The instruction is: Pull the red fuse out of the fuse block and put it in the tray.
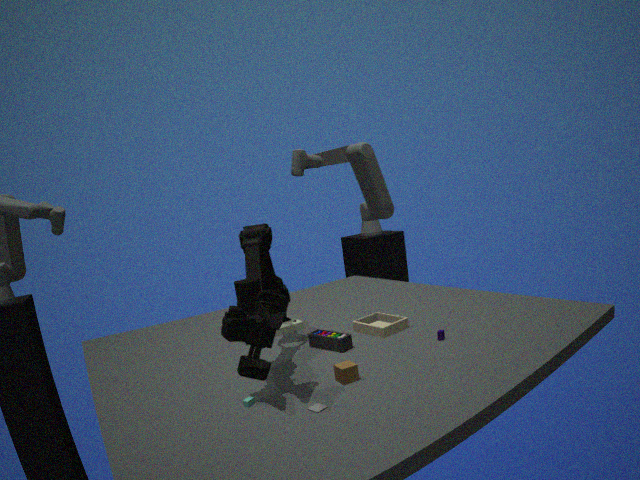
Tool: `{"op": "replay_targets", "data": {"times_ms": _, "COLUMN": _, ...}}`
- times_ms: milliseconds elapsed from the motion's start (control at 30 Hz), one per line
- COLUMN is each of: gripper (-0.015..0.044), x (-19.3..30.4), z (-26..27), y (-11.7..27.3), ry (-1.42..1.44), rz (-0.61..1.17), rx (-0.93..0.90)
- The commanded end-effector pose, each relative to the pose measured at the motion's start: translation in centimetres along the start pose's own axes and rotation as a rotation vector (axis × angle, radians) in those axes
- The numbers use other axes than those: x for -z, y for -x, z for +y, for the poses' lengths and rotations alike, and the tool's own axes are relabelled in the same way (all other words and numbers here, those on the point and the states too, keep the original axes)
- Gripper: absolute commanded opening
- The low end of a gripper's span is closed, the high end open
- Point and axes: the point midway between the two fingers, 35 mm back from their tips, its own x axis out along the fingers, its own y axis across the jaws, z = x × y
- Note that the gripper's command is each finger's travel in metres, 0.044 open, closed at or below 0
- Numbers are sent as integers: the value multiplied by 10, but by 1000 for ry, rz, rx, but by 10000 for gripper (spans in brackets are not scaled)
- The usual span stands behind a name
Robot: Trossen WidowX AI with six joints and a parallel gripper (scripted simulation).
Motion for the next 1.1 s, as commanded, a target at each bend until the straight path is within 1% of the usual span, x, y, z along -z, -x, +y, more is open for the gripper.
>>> {"op": "replay_targets", "data": {"times_ms": 0, "gripper": 374, "x": 1, "z": 0, "y": 0, "ry": 11, "rz": 2, "rx": 4}}
{"op": "replay_targets", "data": {"times_ms": 67, "gripper": 321, "x": 11, "z": 2, "y": 2, "ry": 95, "rz": 24, "rx": 36}}
{"op": "replay_targets", "data": {"times_ms": 167, "gripper": 243, "x": 40, "z": 5, "y": 8, "ry": 343, "rz": 113, "rx": 124}}
{"op": "replay_targets", "data": {"times_ms": 300, "gripper": 138, "x": 79, "z": 7, "y": 23, "ry": 677, "rz": 303, "rx": 215}}
{"op": "replay_targets", "data": {"times_ms": 400, "gripper": 64, "x": 109, "z": 8, "y": 43, "ry": 947, "rz": 488, "rx": 245}}
{"op": "replay_targets", "data": {"times_ms": 567, "gripper": 64, "x": 152, "z": 12, "y": 91, "ry": 1385, "rz": 844, "rx": 189}}
{"op": "replay_targets", "data": {"times_ms": 767, "gripper": 64, "x": 176, "z": 17, "y": 137, "ry": 1683, "rz": 1129, "rx": 51}}
{"op": "replay_targets", "data": {"times_ms": 933, "gripper": 64, "x": 190, "z": 22, "y": 182, "ry": 1911, "rz": 1383, "rx": -143}}
{"op": "replay_targets", "data": {"times_ms": 1067, "gripper": 64, "x": 197, "z": 28, "y": 222, "ry": 2074, "rz": 1597, "rx": -372}}
